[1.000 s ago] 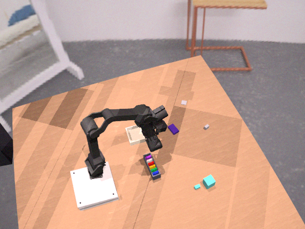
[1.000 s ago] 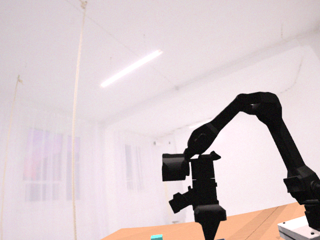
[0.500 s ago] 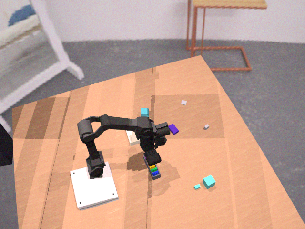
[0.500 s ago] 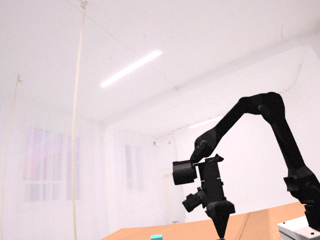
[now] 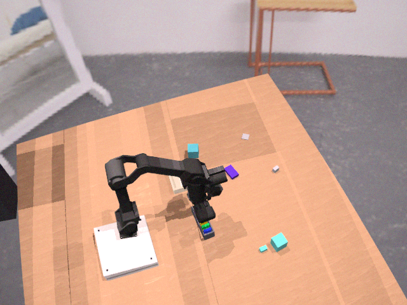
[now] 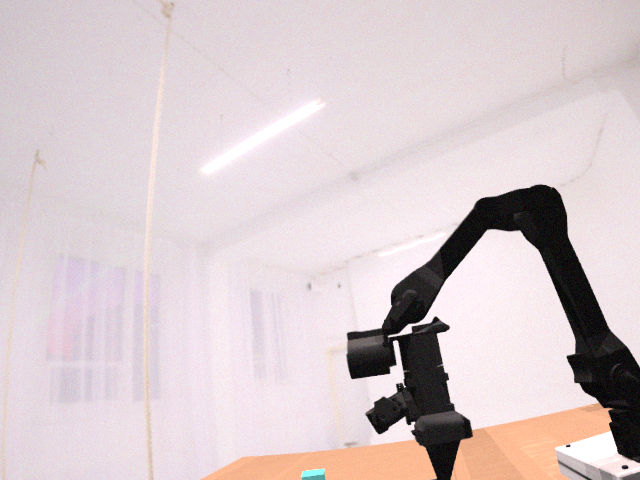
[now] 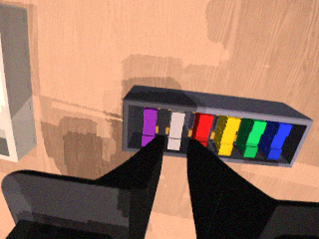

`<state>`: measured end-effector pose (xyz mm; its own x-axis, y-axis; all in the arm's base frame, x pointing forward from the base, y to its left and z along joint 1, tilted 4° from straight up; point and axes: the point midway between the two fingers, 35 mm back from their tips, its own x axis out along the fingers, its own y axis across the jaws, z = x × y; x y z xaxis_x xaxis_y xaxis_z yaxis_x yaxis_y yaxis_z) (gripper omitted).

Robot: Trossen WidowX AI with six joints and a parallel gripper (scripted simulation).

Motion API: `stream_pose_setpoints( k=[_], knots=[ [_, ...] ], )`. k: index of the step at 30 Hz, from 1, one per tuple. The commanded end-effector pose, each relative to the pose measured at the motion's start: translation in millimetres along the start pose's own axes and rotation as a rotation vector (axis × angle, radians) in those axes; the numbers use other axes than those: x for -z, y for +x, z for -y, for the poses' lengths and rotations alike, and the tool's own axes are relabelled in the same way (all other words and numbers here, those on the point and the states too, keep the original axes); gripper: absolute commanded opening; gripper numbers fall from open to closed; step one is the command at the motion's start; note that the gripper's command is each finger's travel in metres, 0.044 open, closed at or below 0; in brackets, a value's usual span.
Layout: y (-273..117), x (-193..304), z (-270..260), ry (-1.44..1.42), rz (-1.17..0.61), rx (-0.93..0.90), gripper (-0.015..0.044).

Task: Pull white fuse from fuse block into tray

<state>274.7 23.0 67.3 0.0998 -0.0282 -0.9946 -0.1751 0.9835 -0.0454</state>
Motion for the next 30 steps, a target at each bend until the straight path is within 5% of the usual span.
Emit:
stream_pose_setpoints(
  k=[1,30],
  knots=[
    [6,2,0,-0.005,-0.009,-0.004,0.0071],
    [21,3,1,-0.005,-0.009,-0.004,0.0071]
  ],
)
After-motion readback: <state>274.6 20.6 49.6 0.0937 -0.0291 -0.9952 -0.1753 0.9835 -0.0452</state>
